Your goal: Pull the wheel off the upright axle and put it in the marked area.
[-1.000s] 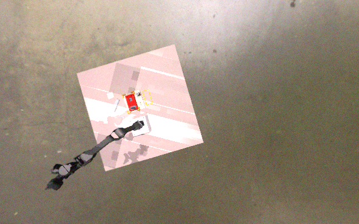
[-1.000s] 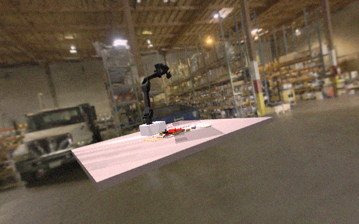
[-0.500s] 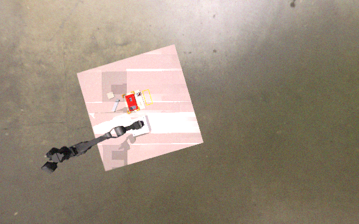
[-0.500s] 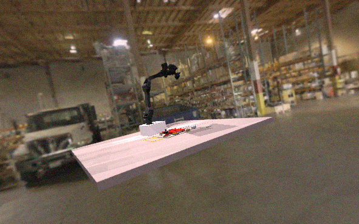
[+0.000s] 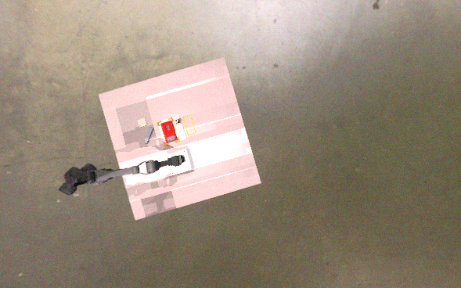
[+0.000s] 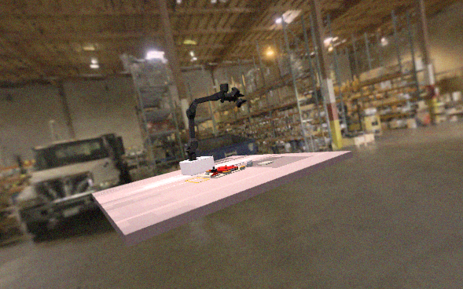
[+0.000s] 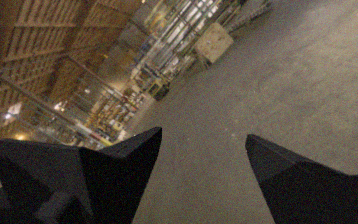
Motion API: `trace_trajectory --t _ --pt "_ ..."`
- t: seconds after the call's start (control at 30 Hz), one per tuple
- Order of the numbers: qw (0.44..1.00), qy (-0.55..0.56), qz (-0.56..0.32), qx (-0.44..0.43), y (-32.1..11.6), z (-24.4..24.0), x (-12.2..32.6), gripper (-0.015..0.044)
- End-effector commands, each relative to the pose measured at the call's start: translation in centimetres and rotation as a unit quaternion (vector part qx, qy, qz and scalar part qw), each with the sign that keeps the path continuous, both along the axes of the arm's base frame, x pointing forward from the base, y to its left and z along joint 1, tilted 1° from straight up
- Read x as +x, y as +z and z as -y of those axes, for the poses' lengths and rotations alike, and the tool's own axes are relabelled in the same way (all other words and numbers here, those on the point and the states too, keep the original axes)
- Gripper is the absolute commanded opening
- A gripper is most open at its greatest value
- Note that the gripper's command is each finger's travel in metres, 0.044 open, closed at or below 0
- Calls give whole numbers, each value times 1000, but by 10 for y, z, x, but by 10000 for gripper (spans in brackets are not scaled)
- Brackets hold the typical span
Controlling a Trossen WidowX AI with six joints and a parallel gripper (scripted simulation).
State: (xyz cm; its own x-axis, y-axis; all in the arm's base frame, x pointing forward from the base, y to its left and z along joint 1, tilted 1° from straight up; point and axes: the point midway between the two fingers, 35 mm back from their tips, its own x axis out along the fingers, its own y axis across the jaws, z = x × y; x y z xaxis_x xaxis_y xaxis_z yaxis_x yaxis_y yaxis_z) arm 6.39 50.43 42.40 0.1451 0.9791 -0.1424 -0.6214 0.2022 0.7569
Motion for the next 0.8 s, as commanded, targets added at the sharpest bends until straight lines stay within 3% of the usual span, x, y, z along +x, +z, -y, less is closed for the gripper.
trace_trajectory --t 0.0,0.37,0.77 --pt "999 -32 15 -41 -25 4 39 300" --pt "983 -113 27 -143 -85 36 140 300" --pt "945 -187 35 -267 -152 104 238 300"
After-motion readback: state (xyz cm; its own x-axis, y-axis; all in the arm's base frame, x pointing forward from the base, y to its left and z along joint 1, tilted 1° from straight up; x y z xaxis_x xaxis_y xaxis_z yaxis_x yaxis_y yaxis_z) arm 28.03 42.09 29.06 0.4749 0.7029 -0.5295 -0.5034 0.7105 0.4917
